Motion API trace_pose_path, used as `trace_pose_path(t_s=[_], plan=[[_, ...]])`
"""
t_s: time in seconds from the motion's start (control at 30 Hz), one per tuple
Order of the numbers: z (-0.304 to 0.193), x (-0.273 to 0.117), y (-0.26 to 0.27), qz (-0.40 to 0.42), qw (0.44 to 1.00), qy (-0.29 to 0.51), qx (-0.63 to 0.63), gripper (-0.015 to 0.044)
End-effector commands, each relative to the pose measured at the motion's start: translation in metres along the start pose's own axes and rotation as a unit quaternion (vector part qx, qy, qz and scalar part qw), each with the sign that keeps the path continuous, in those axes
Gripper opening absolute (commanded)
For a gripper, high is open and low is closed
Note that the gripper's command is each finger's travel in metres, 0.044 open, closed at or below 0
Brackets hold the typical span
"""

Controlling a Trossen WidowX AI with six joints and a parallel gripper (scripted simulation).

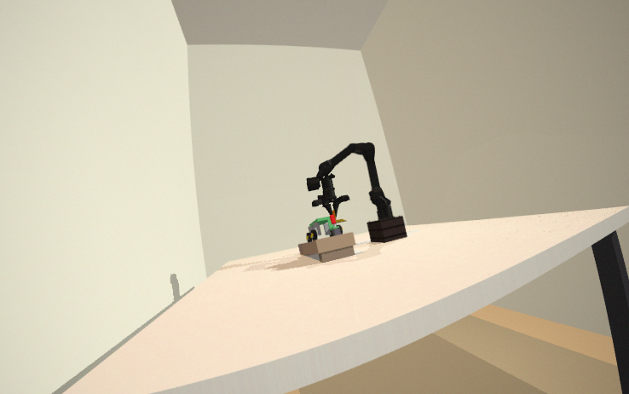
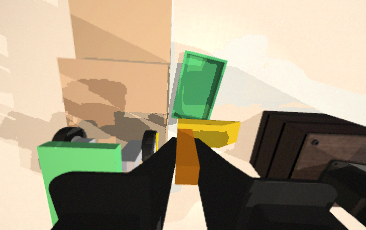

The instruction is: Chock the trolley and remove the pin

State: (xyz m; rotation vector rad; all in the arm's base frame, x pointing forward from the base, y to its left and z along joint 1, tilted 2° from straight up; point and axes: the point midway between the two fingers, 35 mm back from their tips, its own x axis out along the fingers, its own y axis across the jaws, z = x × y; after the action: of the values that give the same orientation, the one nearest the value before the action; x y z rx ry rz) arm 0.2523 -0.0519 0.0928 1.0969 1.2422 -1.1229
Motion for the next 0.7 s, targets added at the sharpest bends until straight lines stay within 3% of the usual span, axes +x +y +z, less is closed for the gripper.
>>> trace_pose_path(t_s=[0.0,0.4,0.67], plan=[[0.018,0.001,0.005,0.001,1.000,-0.003,-0.001,0.0000],[0.055,0.002,0.015,0.002,1.000,-0.004,0.002,0.0000],[0.056,0.002,0.015,-0.003,0.992,0.004,0.125,0.0000]])
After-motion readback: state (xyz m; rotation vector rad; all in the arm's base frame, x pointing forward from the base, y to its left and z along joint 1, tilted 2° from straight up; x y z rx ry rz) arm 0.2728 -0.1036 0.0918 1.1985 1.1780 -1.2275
